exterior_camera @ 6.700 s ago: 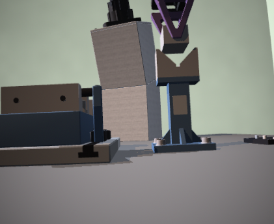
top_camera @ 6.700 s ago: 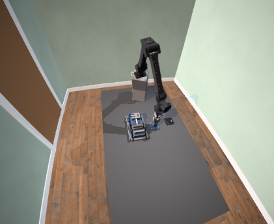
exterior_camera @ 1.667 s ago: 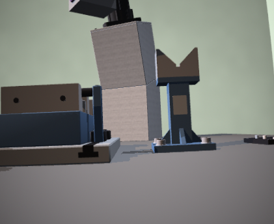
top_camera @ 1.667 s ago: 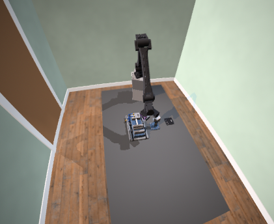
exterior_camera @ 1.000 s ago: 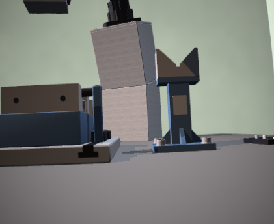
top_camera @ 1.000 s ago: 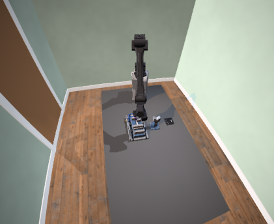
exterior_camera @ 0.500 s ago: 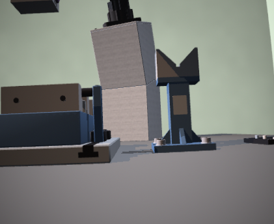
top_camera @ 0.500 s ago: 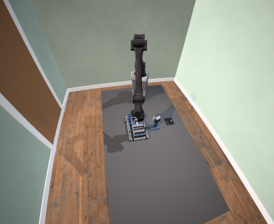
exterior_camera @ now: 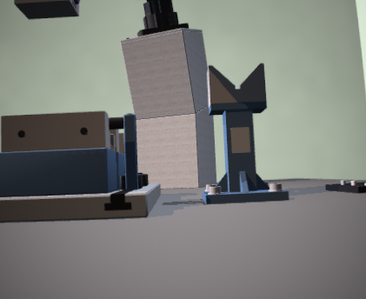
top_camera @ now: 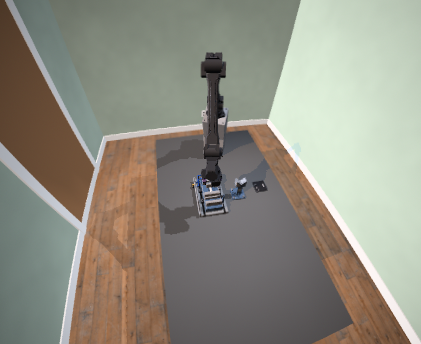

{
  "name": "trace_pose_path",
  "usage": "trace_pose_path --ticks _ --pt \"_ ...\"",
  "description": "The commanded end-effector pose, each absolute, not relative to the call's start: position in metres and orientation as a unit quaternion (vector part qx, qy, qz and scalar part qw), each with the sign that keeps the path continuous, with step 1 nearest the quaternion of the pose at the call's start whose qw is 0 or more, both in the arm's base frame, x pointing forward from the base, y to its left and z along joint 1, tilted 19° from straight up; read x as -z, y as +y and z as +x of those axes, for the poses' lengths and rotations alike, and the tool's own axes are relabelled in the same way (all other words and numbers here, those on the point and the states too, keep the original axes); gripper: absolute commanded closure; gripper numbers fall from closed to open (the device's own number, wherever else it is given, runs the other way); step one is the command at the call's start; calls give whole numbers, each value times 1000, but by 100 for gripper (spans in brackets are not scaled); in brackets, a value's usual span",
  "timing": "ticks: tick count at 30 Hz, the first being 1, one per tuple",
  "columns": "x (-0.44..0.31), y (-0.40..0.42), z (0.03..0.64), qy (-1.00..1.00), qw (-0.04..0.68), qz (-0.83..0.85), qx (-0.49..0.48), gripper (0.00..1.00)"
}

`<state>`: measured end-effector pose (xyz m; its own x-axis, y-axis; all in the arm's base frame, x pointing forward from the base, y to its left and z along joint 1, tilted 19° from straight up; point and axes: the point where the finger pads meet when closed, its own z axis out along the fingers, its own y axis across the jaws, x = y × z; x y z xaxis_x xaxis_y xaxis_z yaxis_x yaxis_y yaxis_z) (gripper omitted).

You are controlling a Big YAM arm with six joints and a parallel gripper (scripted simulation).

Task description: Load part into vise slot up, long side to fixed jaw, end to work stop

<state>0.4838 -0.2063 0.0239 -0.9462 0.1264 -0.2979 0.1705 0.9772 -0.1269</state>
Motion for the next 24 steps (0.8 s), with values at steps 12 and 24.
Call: trace_pose_path --ticks 12,24 --pt "-39 -212 497 980 161 82 79 100" --pt "-39 -212 497 980 161 82 79 100"
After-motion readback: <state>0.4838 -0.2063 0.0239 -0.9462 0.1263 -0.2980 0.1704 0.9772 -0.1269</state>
